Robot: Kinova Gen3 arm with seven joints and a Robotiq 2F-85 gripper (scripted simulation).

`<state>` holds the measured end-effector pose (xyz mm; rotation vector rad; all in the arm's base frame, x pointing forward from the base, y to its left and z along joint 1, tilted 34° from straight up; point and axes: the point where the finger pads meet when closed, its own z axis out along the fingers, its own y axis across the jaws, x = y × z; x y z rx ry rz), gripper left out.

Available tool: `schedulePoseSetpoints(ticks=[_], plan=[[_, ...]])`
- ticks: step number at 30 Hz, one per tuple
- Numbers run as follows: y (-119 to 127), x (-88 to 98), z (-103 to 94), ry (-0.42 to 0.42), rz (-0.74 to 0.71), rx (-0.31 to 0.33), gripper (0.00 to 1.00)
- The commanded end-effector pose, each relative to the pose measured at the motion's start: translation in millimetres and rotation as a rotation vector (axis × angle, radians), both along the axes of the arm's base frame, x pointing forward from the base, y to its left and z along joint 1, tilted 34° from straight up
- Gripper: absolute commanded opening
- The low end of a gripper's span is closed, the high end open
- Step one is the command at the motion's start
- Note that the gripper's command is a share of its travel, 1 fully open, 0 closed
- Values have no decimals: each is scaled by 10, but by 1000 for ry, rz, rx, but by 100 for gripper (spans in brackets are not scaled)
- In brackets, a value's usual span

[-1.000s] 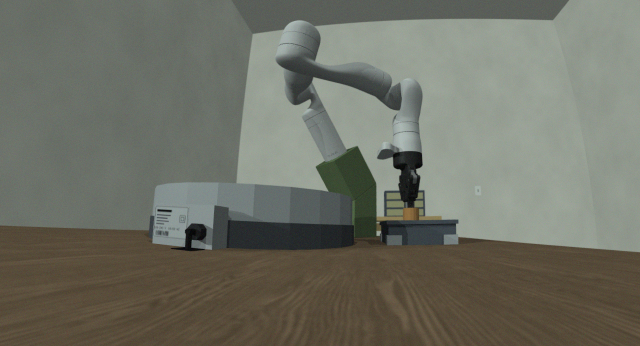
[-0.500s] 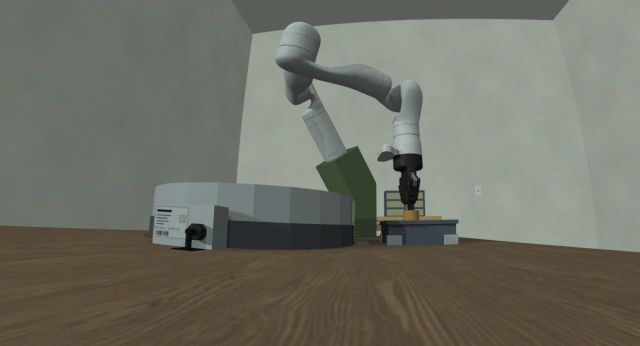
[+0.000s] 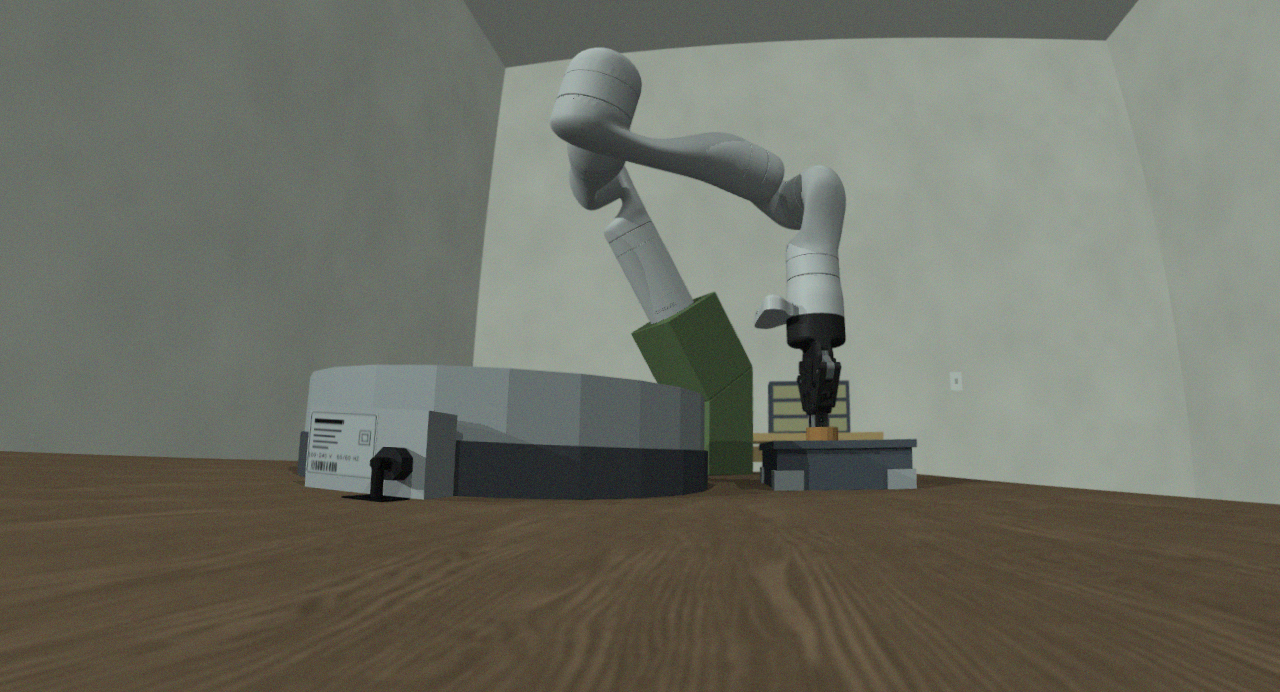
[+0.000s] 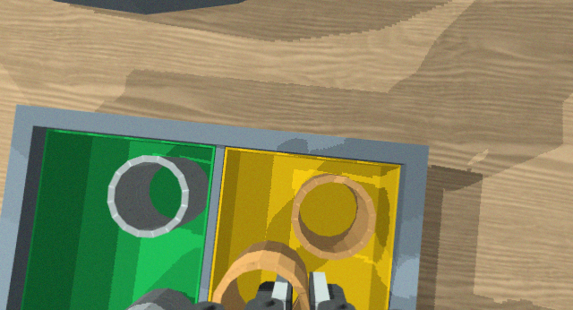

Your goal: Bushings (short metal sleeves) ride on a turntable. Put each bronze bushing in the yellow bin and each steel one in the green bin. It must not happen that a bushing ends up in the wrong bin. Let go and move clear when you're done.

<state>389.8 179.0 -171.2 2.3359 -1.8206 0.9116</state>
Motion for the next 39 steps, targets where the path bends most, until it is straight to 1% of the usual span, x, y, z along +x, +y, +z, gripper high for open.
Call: schedulePoseSetpoints(ticks=[1, 11, 19, 34, 39], plan=[[-7, 11, -19, 0, 0, 0, 0], [-39, 45, -90, 0, 0, 0, 0], [-39, 45, -90, 0, 0, 0, 0], [-85, 95, -189, 0, 0, 0, 0], [-85, 95, -189, 0, 0, 0, 0]])
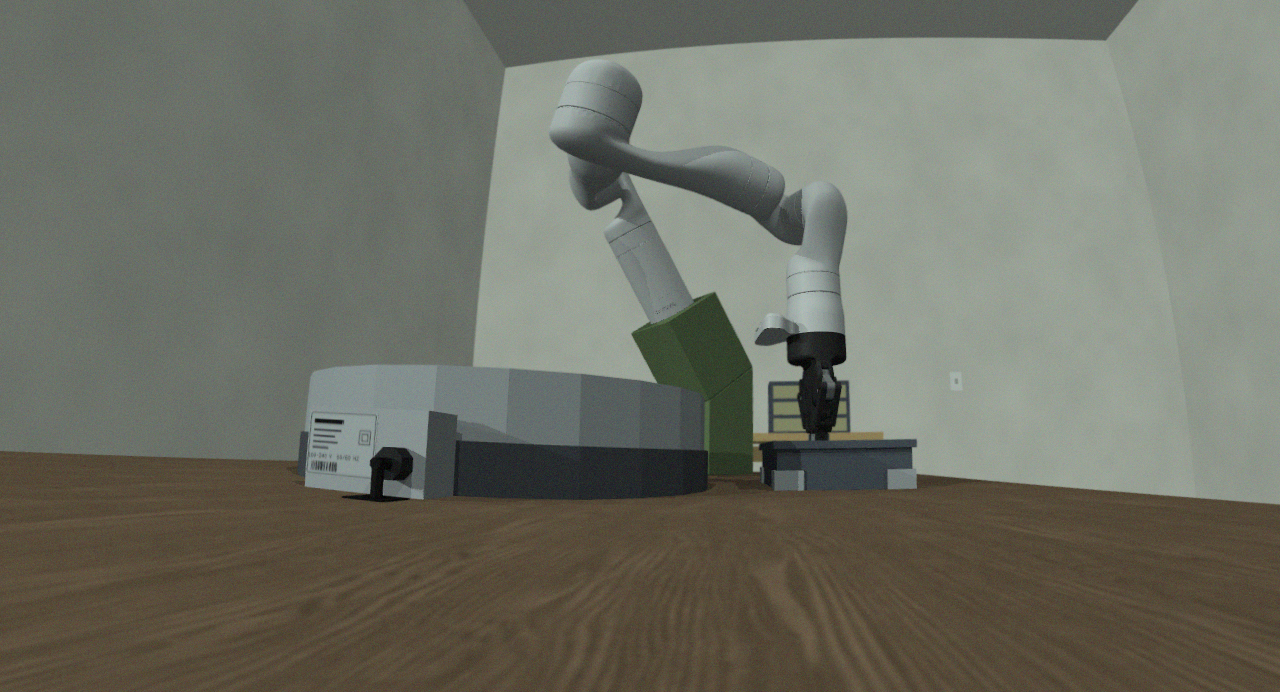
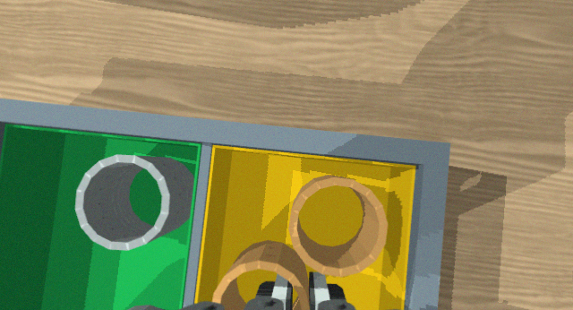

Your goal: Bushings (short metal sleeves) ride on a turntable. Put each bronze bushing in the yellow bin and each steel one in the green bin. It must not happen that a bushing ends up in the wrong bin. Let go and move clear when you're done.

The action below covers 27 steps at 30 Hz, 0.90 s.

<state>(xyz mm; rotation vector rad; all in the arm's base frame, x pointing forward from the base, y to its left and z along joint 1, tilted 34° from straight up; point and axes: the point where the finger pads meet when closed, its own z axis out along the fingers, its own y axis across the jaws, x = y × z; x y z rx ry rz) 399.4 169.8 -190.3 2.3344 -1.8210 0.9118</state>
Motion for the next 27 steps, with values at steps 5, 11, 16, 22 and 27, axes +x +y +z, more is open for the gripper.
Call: schedulePoseSetpoints(ticks=[5, 11, 16, 22, 27], plan=[[7, 1, 3, 0, 1, 1, 0], [7, 1, 2, 0, 1, 1, 0], [7, 1, 2, 0, 1, 1, 19], [7, 1, 2, 0, 1, 1, 19], [7, 1, 2, 0, 1, 1, 19]])
